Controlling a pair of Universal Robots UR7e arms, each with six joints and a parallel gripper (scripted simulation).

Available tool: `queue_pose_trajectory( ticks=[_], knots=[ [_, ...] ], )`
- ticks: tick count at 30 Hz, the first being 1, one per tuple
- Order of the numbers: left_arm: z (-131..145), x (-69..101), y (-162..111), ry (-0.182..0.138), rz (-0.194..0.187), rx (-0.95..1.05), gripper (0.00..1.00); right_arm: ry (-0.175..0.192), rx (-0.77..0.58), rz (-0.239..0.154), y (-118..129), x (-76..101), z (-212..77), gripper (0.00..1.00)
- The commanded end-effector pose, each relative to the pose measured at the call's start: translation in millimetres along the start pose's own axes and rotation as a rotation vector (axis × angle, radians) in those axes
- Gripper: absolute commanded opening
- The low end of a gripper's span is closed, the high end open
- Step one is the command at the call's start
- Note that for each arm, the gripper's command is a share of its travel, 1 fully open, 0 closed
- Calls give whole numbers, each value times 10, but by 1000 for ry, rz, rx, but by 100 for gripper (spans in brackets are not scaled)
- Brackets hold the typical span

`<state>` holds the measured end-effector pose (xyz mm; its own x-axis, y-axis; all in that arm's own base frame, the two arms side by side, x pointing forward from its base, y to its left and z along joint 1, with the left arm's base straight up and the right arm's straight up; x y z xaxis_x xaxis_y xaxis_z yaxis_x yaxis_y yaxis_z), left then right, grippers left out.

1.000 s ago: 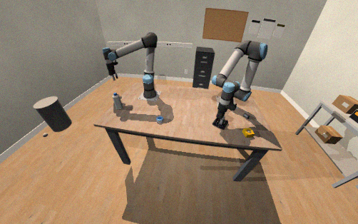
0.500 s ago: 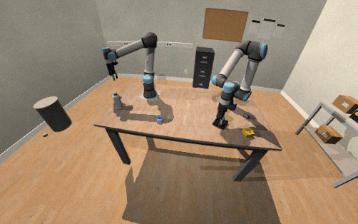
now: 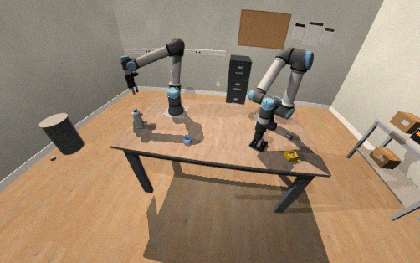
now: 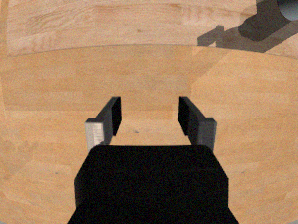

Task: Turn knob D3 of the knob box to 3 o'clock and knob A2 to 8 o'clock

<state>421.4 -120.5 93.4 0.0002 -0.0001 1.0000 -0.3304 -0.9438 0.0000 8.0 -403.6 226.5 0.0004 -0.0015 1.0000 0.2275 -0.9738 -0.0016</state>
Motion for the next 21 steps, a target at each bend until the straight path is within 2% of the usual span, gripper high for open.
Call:
queue_pose_trajectory(
  ticks=[1,19,20,21],
  knots=[
    [4,-39,1,1,0,0,46,0,0,-2,3,5,0,100],
    [4,-56,1,1,0,0,46,0,0,-2,3,5,0,100],
    [4,-56,1,1,0,0,30,0,0,-2,3,5,0,100],
    [4,-56,1,1,0,0,30,0,0,-2,3,5,0,100]
  ],
)
Point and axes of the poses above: on each arm, the point where the finger pads meet when closed, its own x axis back along the fingers, its own z axis across the jaws, y = z × x, the point moved 4 cm from there along x, back along the fingers, and after that the axes turned 12 degrees about x, right-handed, at the moved point
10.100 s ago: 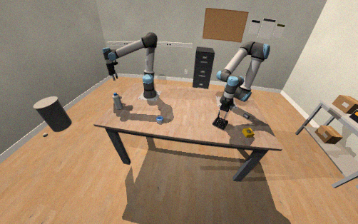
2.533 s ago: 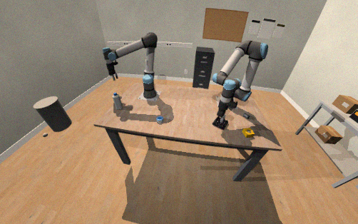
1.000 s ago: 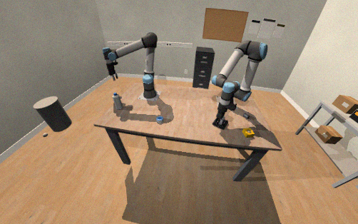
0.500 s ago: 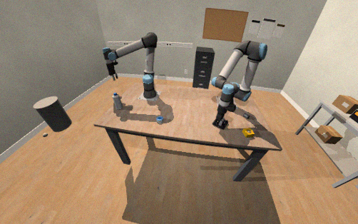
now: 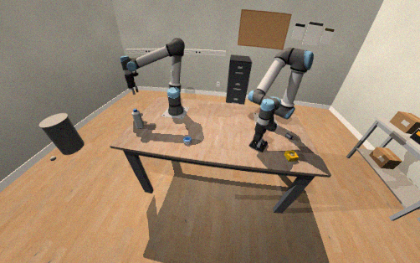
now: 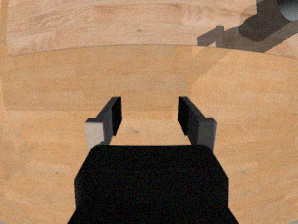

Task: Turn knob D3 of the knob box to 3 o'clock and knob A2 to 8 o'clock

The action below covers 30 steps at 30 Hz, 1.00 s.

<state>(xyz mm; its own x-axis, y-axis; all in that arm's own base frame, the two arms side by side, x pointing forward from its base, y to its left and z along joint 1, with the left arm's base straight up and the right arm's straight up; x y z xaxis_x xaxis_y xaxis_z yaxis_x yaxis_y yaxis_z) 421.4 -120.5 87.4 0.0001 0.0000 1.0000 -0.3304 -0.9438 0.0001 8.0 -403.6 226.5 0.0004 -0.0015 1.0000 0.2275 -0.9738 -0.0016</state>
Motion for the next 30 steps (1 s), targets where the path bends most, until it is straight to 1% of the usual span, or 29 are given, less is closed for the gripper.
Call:
queue_pose_trajectory(
  ticks=[1,30],
  knots=[
    [3,4,1,1,0,0,30,0,0,-2,3,5,0,100],
    [3,4,1,1,0,23,30,0,0,-2,3,5,0,100]
  ],
)
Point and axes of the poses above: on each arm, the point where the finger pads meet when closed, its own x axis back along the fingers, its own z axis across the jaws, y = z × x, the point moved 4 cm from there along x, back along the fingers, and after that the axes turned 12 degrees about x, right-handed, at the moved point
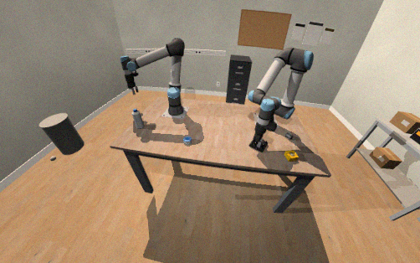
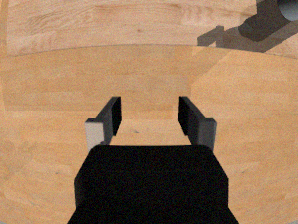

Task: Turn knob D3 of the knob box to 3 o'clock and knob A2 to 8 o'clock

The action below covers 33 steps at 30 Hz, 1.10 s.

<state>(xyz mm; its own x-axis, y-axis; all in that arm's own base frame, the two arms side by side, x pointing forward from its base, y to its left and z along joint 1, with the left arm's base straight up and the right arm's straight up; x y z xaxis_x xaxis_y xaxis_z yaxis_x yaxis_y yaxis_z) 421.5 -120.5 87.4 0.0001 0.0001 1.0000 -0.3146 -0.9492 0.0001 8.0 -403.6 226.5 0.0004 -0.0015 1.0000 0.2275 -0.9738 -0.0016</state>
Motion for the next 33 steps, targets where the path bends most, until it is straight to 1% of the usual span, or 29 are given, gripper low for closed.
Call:
queue_pose_trajectory(
  ticks=[1,16,31,33],
  knots=[
    [3,4,1,1,0,11,30,0,0,-2,3,5,0,100],
    [3,4,1,1,0,111,30,0,0,-2,3,5,0,100],
    [3,4,1,1,0,335,30,0,0,-2,3,5,0,100],
    [3,4,1,1,0,335,30,0,0,-2,3,5,0,100]
  ],
)
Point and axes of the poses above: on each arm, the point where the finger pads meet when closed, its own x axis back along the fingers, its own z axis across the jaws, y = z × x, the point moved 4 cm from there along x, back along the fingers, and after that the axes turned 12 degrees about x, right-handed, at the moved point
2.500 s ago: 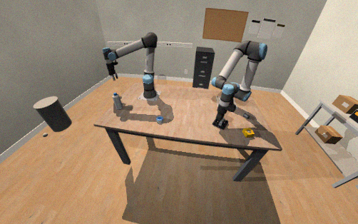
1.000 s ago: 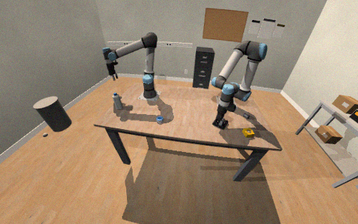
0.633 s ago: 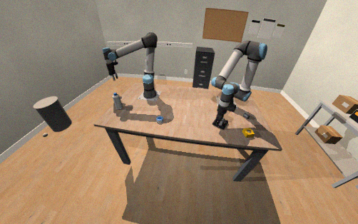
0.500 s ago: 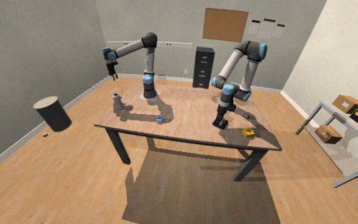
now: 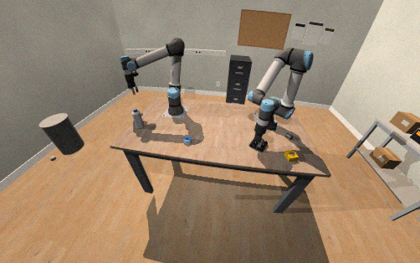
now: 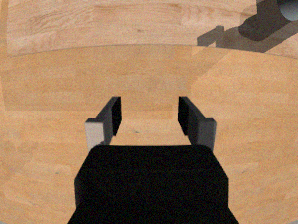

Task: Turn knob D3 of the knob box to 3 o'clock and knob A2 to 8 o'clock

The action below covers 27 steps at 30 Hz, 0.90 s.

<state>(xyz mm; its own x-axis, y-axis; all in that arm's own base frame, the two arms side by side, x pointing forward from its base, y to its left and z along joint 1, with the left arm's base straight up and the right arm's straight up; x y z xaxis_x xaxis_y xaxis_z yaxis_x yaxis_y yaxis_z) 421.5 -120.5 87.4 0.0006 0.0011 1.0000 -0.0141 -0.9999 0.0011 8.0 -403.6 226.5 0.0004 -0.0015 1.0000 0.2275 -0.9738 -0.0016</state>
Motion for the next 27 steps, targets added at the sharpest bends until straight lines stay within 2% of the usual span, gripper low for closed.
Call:
queue_pose_trajectory(
  ticks=[1,27],
  knots=[
    [2,4,2,2,0,47,30,0,0,-2,3,5,0,100],
    [2,4,2,2,0,577,30,0,0,-2,3,5,0,100]
  ],
)
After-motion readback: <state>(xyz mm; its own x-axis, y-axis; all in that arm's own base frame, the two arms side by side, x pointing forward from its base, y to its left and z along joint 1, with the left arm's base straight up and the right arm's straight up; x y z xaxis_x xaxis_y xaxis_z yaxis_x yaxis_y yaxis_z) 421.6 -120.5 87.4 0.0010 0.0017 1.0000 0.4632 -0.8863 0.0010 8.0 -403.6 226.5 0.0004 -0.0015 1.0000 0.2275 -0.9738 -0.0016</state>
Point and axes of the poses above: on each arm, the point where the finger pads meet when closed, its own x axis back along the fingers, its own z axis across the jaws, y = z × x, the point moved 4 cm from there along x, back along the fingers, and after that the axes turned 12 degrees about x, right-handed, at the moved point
